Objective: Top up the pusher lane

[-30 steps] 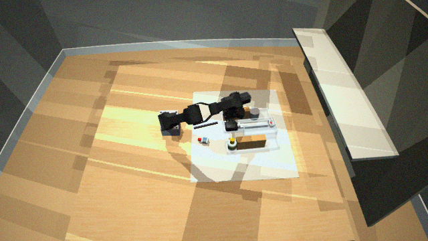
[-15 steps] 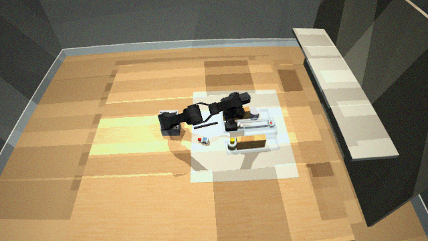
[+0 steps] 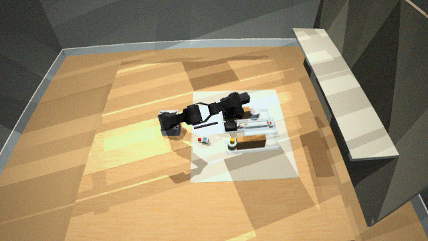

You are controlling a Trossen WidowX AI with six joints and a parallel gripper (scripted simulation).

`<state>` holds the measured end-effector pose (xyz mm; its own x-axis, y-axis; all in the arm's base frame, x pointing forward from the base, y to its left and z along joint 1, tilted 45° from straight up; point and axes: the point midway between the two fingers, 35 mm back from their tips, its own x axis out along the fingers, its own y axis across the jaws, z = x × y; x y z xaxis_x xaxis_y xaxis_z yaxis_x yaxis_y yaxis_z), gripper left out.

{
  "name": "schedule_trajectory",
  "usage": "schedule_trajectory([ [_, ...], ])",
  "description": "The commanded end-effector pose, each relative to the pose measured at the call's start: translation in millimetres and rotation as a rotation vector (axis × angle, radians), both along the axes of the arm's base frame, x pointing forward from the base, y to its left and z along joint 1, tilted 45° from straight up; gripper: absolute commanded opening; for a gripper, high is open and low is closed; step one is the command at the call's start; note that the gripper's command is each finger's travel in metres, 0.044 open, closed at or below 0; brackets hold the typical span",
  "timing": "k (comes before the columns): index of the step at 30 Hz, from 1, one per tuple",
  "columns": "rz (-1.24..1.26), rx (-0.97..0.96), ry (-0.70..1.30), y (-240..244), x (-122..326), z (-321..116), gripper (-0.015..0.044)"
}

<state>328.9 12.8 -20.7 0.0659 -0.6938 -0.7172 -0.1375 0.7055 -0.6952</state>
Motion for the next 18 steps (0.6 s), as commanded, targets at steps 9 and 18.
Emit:
schedule_trajectory([
  [9,0.002,-0.005,-0.011,-0.8,0.0,0.7,0.0000],
  [18,0.002,-0.005,-0.011,-1.1,-1.4,0.8,0.0000],
])
